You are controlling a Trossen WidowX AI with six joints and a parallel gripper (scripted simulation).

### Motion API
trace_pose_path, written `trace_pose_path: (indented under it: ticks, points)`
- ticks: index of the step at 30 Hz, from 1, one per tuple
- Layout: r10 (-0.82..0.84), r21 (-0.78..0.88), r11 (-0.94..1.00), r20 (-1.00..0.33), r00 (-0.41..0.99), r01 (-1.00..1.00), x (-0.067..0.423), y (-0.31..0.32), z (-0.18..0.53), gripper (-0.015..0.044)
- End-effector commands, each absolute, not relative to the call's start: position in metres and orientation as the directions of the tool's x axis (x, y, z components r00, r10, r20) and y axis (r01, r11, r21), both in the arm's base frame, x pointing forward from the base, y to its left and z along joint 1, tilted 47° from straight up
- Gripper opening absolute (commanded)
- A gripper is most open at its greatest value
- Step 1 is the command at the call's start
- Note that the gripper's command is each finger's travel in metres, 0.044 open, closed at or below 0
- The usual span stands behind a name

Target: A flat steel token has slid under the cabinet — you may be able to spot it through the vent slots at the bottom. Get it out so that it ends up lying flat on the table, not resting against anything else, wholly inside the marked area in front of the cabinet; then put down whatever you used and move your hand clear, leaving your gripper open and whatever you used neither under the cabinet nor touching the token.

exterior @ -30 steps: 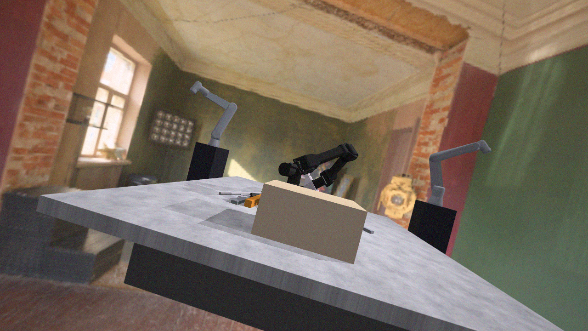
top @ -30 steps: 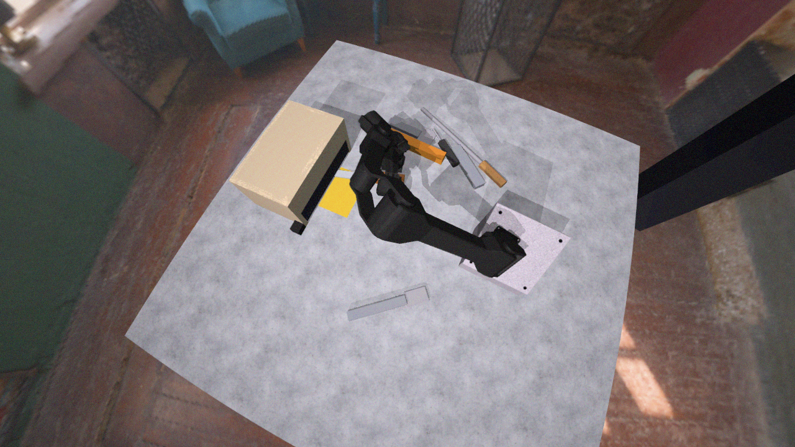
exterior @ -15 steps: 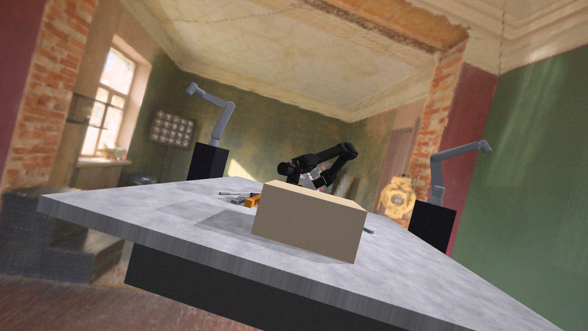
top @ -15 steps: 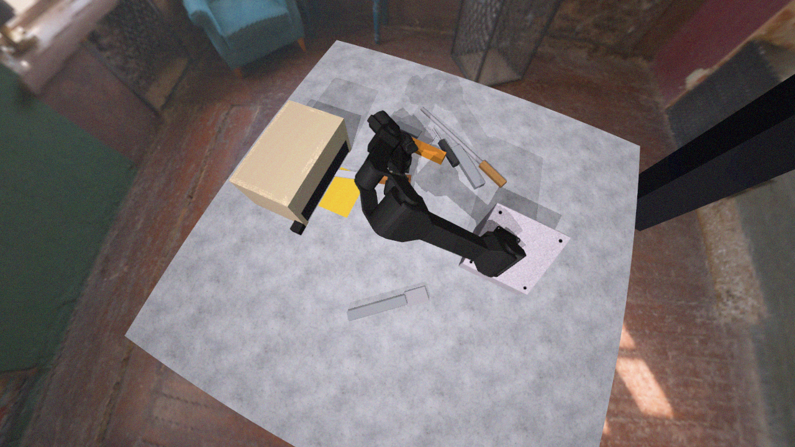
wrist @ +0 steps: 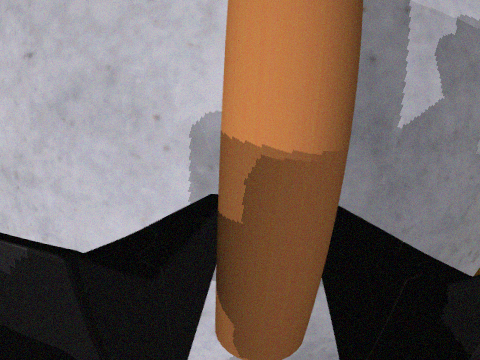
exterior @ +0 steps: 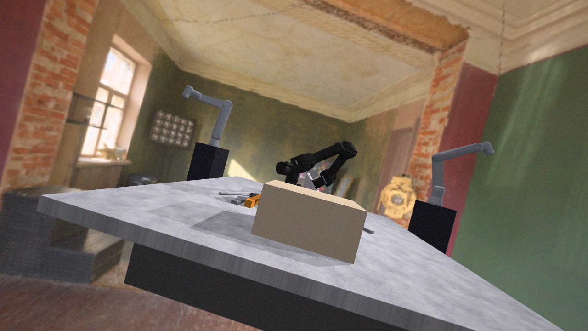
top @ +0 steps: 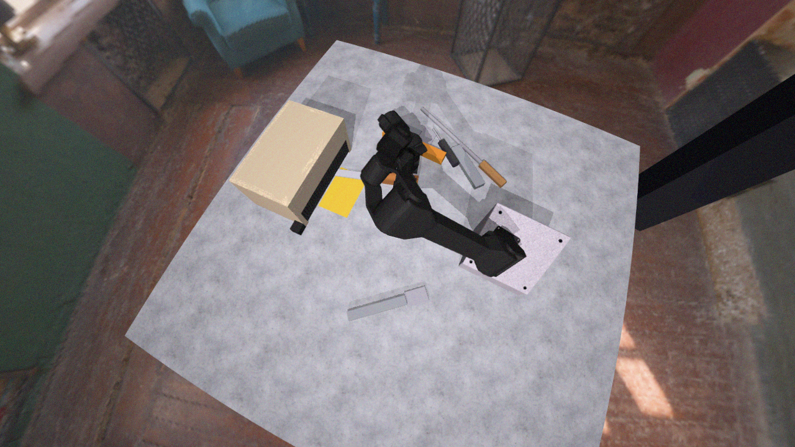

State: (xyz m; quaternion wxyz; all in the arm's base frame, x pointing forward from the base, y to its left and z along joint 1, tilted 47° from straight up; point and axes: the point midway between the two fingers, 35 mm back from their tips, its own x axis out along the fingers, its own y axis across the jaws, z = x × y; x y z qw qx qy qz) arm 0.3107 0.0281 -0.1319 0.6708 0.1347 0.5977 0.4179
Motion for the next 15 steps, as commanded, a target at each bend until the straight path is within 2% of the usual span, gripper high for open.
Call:
trace_pose_path:
  ticks: [1, 15]
  points:
    - [0.722, 0.683, 0.614, -0.689, -0.07, -0.396, 0.301, 0.026, -0.135, 0.0]
    - [0.721, 0.683, 0.614, -0.689, -0.07, -0.395, 0.279, 0.017, -0.142, 0.0]
